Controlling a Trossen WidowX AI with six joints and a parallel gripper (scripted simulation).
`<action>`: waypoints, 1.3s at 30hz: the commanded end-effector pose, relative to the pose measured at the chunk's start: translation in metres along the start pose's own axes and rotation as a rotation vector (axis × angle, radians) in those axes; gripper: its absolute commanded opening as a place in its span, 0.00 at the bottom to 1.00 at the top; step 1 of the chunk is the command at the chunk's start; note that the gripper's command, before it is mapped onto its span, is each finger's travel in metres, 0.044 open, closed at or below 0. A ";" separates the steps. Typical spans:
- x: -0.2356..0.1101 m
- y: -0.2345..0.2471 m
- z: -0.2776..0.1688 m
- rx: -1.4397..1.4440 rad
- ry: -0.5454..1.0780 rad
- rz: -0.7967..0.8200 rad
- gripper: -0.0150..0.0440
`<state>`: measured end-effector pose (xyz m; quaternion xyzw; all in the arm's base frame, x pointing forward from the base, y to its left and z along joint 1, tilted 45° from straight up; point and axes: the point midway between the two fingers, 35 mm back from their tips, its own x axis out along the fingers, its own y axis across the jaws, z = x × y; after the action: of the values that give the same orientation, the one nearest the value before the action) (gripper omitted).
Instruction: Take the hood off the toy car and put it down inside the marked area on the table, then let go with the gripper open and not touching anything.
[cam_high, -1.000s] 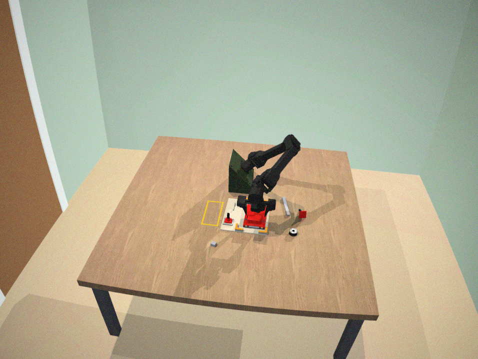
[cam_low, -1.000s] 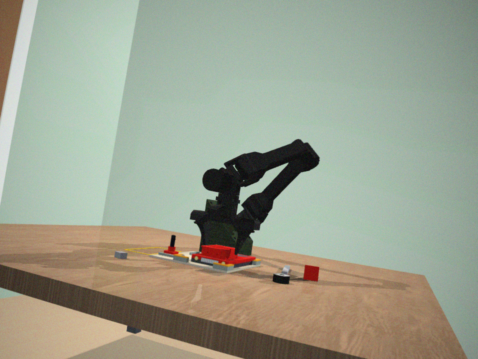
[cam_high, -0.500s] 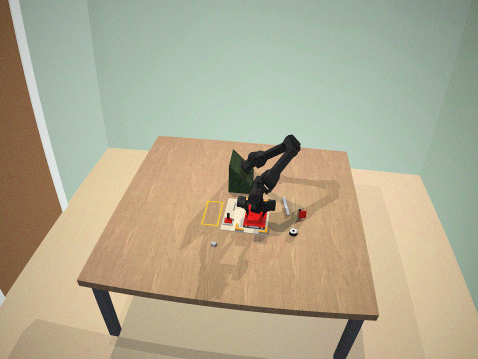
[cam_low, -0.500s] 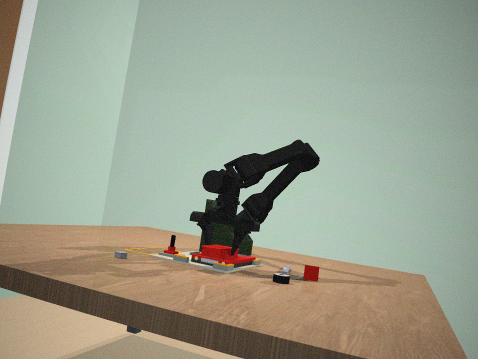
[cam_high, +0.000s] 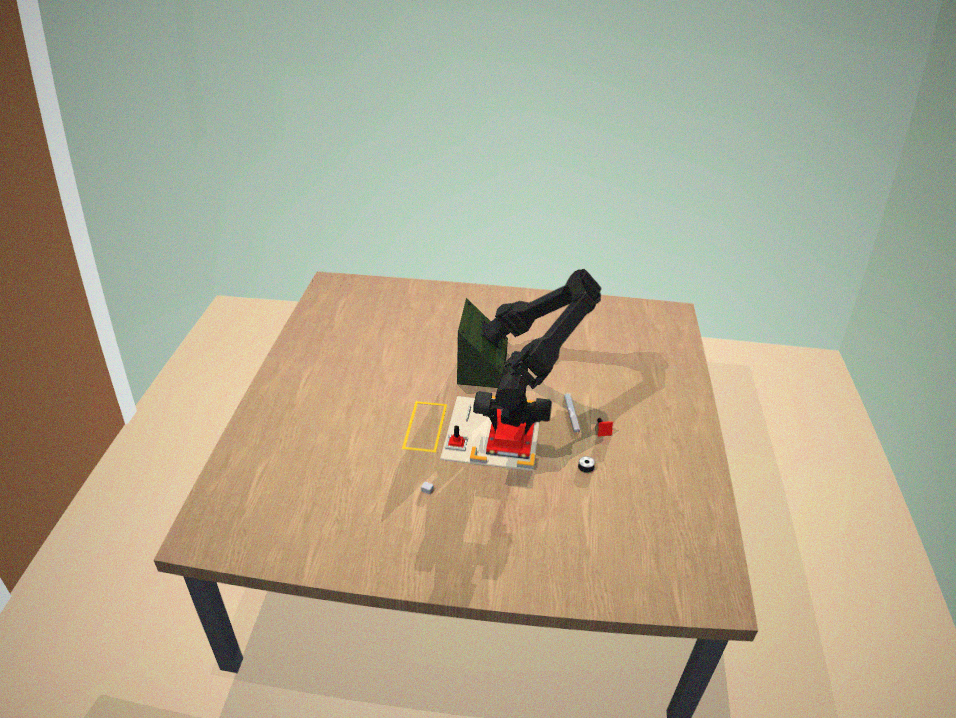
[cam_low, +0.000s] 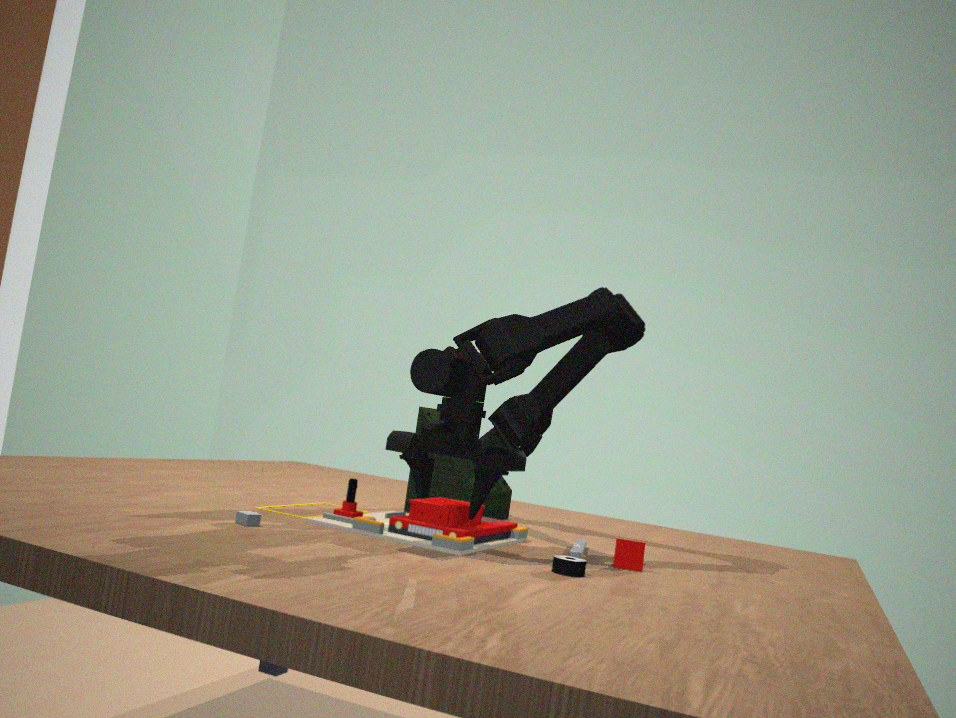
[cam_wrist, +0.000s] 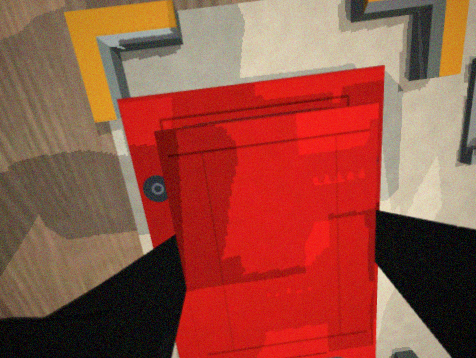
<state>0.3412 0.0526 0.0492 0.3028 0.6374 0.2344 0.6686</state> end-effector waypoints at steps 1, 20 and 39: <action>-0.004 0.000 0.002 -0.006 -0.006 -0.001 0.28; -0.017 0.000 0.002 -0.006 -0.006 -0.002 0.25; -0.029 0.000 0.002 -0.005 -0.005 -0.002 0.25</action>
<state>0.3375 0.0357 0.0647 0.3064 0.6406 0.2346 0.6639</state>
